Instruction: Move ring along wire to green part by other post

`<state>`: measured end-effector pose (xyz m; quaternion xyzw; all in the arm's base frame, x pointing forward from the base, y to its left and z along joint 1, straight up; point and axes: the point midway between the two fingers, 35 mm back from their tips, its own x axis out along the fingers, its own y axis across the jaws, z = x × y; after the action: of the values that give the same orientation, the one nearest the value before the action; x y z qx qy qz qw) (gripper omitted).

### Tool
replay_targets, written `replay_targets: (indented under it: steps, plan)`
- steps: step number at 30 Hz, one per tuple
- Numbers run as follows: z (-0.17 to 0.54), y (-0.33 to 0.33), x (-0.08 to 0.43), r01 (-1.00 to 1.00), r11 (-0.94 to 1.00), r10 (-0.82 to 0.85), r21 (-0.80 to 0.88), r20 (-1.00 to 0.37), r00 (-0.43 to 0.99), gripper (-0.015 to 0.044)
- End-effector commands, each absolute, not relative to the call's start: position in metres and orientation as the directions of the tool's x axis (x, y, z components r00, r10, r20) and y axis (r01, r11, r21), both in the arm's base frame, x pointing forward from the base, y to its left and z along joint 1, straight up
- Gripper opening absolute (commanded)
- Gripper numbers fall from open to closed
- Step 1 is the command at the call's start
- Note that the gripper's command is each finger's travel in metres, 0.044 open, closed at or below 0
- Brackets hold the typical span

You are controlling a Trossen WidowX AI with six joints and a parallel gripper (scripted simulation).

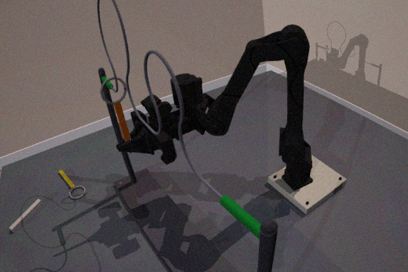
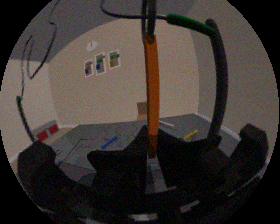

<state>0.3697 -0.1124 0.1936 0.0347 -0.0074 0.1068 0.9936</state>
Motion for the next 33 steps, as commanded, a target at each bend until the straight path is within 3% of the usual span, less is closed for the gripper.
replay_targets:
  steps: [1, 19, 33]
  plan:
    - [0.195, -0.104, 0.367, -0.211, 0.972, 0.210, 0.106, 0.023, 0.978, -0.0150]
    - [0.209, -0.052, 0.355, -0.199, 0.892, 0.211, 0.406, 0.016, 0.977, -0.0150]
    - [0.230, -0.025, 0.329, -0.177, 0.777, 0.303, 0.605, -0.113, 0.946, -0.0150]
